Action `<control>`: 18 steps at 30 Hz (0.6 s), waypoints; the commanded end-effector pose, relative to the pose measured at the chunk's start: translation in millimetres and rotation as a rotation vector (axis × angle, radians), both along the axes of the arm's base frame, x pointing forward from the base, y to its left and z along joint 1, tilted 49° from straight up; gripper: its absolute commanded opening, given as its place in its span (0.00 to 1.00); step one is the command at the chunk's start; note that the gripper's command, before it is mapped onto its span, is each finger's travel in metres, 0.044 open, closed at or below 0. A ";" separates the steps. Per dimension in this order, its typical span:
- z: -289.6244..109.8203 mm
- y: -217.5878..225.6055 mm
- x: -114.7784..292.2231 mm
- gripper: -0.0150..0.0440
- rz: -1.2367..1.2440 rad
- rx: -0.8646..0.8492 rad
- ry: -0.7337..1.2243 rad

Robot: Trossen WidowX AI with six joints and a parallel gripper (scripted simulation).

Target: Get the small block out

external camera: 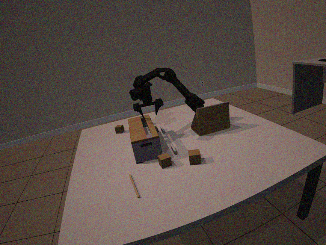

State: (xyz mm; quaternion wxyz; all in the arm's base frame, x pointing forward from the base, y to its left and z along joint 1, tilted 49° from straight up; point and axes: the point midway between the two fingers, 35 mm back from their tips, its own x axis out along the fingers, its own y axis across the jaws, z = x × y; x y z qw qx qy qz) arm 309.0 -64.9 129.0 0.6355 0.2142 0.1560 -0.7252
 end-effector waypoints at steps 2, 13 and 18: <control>8.9 10.9 0.0 0.93 -0.006 0.001 0.002; 12.7 6.3 -4.9 0.80 -0.058 0.017 -0.168; 30.1 1.7 -23.6 0.74 -0.291 0.099 -0.717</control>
